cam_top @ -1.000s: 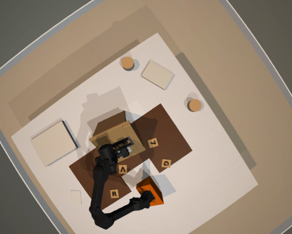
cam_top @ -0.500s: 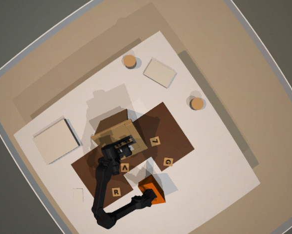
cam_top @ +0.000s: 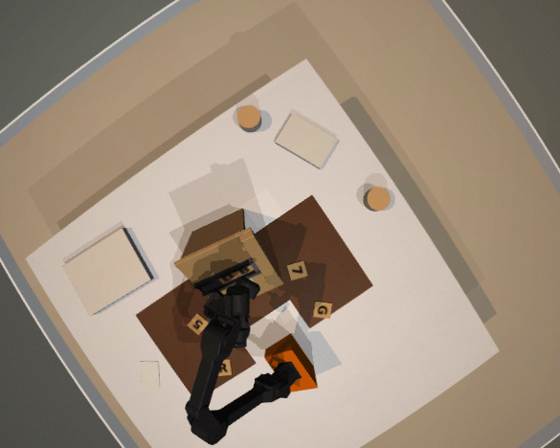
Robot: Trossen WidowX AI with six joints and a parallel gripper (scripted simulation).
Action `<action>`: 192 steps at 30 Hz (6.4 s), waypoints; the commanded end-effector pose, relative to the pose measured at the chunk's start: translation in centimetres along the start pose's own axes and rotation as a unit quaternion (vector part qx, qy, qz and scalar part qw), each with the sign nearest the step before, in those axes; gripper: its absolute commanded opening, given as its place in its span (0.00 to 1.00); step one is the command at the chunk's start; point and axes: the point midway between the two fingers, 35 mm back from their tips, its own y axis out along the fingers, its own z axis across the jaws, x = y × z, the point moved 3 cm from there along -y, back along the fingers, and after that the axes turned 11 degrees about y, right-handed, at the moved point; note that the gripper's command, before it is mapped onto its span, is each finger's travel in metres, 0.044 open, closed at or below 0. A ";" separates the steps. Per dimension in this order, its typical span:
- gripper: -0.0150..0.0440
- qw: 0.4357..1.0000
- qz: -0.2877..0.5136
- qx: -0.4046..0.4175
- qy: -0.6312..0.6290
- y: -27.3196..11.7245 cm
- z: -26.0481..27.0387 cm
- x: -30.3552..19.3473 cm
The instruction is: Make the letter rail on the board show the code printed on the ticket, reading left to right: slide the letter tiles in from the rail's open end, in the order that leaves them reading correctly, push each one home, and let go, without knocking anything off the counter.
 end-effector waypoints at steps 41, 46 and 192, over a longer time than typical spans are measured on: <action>1.00 0.813 -0.185 -0.105 -0.542 -10.3 -0.2 -5.1; 0.96 0.813 -0.183 -0.102 -0.543 -10.1 -0.2 -5.0; 0.25 0.737 0.117 0.123 -0.654 19.3 20.5 -3.7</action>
